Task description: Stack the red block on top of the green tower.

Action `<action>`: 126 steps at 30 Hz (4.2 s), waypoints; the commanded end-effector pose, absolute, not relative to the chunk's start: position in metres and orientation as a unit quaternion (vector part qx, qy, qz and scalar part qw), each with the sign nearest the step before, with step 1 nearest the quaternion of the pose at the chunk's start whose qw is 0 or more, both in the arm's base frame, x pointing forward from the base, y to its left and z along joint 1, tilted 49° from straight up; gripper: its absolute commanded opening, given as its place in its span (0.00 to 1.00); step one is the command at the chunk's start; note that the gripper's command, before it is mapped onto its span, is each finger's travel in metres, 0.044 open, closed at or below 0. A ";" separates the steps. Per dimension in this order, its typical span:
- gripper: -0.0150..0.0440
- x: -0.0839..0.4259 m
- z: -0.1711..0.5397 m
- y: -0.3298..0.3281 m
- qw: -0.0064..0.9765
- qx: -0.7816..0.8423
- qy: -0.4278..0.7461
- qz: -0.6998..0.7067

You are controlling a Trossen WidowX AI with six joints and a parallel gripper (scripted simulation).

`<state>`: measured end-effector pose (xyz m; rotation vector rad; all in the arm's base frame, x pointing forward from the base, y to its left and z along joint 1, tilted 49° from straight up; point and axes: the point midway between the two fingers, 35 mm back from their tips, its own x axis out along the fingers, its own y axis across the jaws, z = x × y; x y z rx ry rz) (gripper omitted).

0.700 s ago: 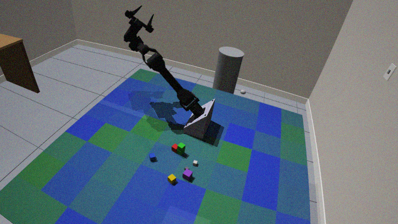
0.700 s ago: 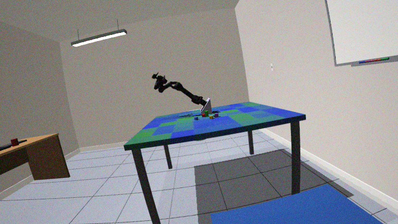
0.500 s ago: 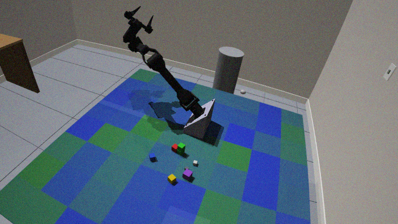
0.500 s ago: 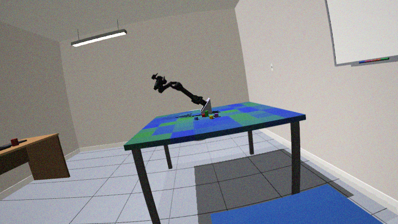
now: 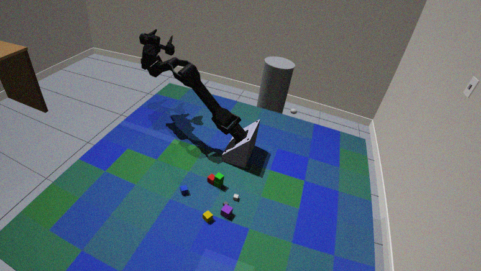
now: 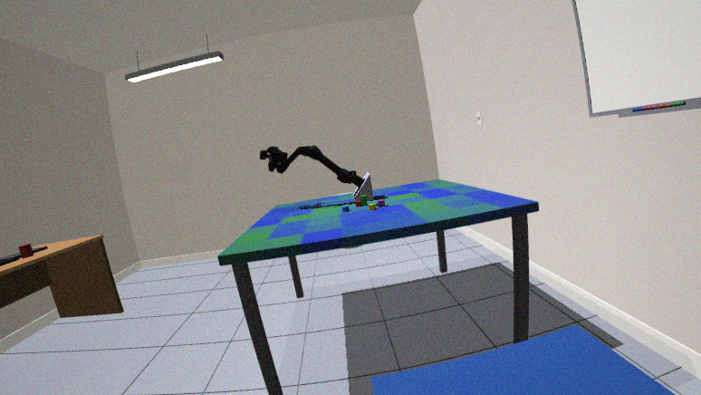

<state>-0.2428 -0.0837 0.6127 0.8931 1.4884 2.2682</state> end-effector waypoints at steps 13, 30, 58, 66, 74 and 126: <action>1.00 -0.205 0.575 -0.241 -0.064 0.177 0.350 0.918; 1.00 -0.077 0.492 -0.373 -0.317 0.091 0.114 0.937; 1.00 0.207 0.277 -0.354 -0.643 0.152 -0.362 0.658; 1.00 0.255 0.211 -0.293 -0.672 0.223 -0.494 0.504; 1.00 0.282 0.160 -0.229 -0.668 0.301 -0.584 0.349; 1.00 0.194 0.027 -0.100 -0.357 0.553 -0.743 -0.118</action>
